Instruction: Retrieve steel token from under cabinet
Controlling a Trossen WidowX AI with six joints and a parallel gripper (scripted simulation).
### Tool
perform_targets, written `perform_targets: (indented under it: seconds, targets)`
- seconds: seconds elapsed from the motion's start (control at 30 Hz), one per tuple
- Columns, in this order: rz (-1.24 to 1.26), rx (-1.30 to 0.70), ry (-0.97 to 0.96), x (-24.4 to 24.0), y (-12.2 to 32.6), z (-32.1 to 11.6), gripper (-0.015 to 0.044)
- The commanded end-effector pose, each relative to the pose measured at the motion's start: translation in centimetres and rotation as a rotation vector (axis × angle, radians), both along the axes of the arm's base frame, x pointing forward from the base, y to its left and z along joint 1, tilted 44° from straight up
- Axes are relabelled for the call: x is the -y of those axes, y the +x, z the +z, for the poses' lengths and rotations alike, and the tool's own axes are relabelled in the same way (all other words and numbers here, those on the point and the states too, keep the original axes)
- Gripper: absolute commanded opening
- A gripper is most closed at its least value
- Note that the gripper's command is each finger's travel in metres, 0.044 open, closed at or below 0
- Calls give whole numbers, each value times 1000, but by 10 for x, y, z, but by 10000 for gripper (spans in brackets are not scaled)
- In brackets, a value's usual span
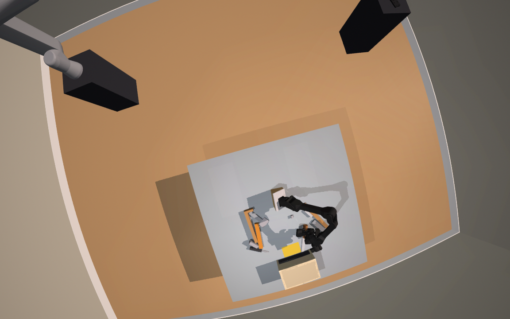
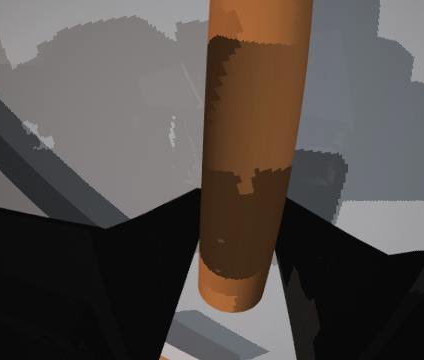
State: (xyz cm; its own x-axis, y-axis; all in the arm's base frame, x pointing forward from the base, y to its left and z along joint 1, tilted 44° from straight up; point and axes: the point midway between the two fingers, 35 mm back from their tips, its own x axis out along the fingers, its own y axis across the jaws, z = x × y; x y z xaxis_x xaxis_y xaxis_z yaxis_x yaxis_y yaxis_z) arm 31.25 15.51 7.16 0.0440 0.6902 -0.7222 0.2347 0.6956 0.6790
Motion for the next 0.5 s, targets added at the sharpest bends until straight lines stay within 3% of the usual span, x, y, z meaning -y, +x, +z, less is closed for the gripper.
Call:
perform_targets:
  seconds: [0.0, 0.47]
  targets:
    - [4, 5, 3, 0, 6, 0, 0]
    - [5, 6, 2, 4, 22, -2, 0]
